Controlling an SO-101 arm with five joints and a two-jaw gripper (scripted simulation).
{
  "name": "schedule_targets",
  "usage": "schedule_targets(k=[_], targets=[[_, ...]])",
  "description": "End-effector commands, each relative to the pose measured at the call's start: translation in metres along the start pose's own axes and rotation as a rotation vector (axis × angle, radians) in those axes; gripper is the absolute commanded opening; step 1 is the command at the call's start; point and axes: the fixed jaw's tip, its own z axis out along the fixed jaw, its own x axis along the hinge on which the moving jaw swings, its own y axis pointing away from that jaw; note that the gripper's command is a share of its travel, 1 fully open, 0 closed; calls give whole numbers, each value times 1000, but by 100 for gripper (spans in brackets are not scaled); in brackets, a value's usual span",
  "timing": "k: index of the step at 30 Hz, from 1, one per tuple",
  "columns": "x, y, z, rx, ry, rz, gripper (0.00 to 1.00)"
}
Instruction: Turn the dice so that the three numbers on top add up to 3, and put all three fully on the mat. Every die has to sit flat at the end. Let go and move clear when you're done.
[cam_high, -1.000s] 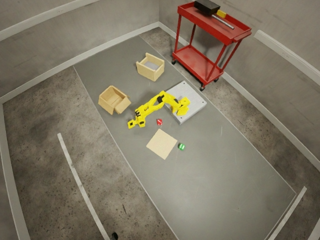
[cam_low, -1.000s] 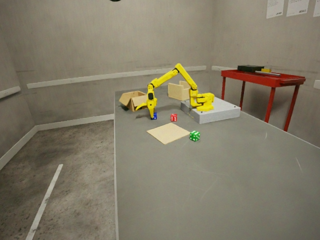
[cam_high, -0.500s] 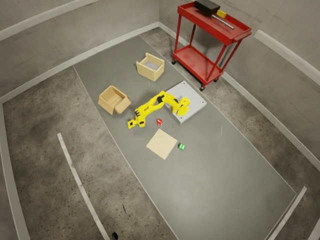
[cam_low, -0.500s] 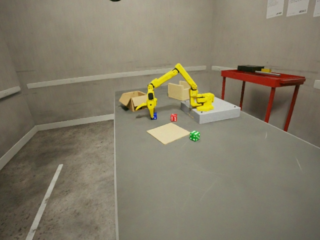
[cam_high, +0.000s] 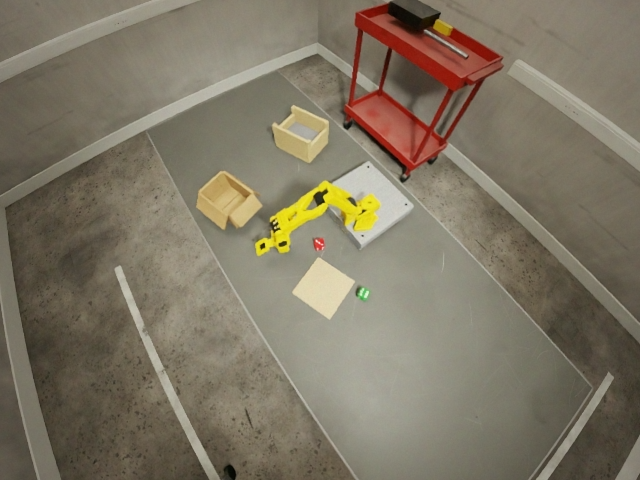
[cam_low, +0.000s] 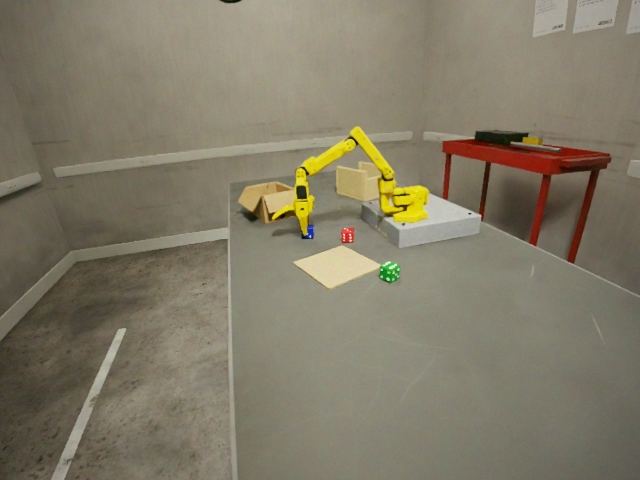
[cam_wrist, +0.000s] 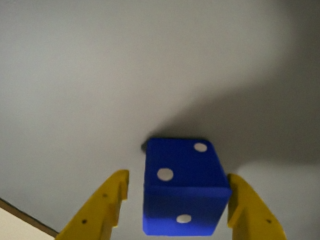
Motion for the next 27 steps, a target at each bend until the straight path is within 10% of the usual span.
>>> schedule_targets(k=[1, 27], targets=[[5, -4, 5, 1, 23, -1, 23], [5, -8, 5, 0, 23, -1, 15]])
